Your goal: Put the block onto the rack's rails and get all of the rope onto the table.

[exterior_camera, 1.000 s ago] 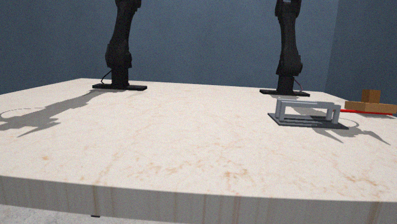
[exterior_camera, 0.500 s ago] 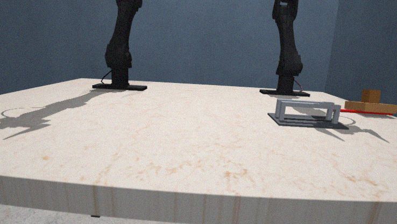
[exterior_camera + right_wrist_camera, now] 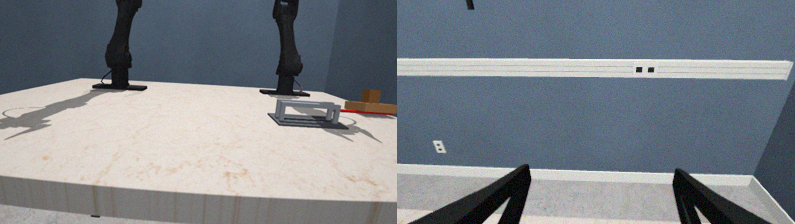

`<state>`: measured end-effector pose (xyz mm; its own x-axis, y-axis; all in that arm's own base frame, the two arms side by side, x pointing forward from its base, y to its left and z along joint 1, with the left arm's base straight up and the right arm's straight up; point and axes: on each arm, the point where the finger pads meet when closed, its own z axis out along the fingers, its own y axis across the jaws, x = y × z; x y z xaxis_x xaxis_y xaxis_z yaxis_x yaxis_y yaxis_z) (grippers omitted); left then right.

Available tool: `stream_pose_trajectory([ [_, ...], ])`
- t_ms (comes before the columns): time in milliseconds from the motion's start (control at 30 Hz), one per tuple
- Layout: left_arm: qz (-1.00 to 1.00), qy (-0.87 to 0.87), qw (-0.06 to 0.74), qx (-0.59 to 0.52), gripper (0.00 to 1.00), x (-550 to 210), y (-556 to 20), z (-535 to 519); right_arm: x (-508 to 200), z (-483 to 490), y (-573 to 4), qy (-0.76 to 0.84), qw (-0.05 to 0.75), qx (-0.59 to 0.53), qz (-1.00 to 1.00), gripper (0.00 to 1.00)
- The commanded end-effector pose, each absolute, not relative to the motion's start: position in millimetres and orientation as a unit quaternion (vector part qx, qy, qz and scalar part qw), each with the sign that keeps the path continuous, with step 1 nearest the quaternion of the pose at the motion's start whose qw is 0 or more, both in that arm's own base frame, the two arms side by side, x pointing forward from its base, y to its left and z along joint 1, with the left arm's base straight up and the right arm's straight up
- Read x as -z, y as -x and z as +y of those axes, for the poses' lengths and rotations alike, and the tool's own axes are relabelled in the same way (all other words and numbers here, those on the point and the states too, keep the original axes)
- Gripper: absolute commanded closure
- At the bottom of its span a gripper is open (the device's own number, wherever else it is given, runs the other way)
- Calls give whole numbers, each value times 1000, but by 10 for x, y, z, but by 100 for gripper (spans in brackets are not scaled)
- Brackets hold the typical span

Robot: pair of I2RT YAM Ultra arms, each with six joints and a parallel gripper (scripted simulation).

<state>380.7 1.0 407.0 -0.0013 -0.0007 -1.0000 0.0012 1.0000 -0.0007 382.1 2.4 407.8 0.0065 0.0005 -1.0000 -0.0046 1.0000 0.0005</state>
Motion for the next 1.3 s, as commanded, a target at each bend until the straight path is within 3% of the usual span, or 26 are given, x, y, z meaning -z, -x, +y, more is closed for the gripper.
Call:
stream_pose_trajectory([
  [0, 676, -2, 737, -7, 69, -4379, -3783, 12, -4464, -56, -3713, -3, 738, 12, 674, 0],
  [233, 673, -2, 740, -6, 69, -4422, -3774, 8, -4464, -56, -3713, -4, 738, 11, 674, 0],
  [433, 722, -22, 690, -42, 69, -4020, -3884, 108, -4464, -56, -3713, -4, 738, 11, 674, 0],
  [800, 806, -167, 549, -144, 69, -3241, -4010, 207, -4464, -56, -3713, -4, 738, 11, 674, 0],
  [1267, 843, -323, 389, -184, 69, -2440, -3968, 330, -4464, -56, -3713, -4, 738, 11, 674, 0],
])
